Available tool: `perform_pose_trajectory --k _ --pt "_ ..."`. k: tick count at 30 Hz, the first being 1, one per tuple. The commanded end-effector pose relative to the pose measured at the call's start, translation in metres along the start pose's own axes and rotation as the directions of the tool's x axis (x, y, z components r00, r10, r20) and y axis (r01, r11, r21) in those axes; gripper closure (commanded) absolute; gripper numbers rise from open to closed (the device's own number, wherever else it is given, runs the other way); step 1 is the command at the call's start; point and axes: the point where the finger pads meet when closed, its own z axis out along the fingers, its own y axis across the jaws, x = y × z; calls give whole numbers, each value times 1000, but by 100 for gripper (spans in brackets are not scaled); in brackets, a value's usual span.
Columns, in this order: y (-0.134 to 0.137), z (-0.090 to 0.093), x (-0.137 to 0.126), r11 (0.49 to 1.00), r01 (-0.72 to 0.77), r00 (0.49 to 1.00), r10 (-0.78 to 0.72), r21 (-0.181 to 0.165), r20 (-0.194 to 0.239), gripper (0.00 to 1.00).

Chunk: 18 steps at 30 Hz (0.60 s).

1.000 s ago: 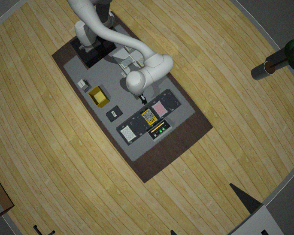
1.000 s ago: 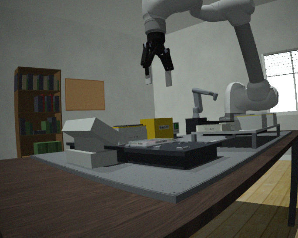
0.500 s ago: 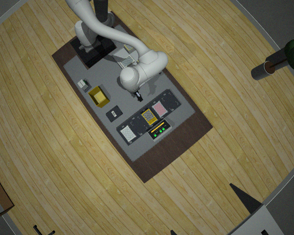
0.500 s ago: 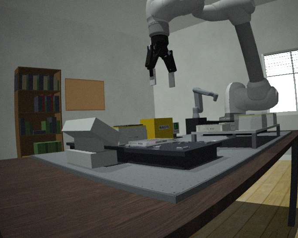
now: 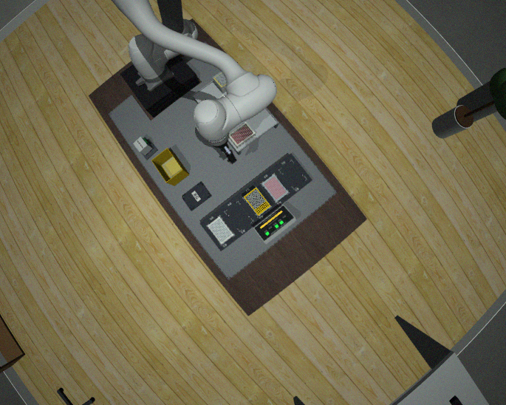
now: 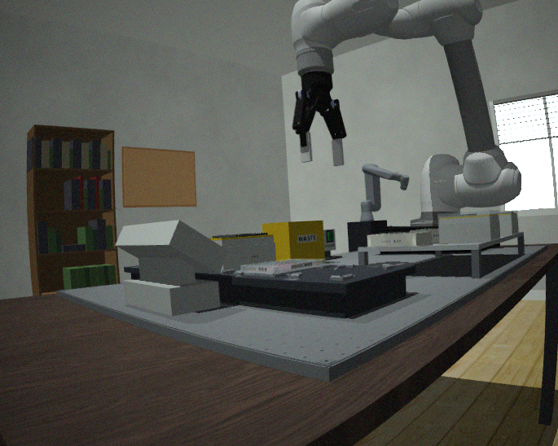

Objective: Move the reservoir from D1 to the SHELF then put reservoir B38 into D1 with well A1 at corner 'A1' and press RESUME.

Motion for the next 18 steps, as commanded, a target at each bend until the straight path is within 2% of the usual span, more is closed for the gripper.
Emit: perform_pose_trajectory --k 1,4,6,18 --pt "19 0 0 1000 0 1000 0 0 0 23" --pt "34 0 0 1000 0 1000 0 0 0 23" --pt "34 0 0 1000 0 1000 0 0 0 23" --pt "94 0 1 1000 0 1000 0 0 0 23"
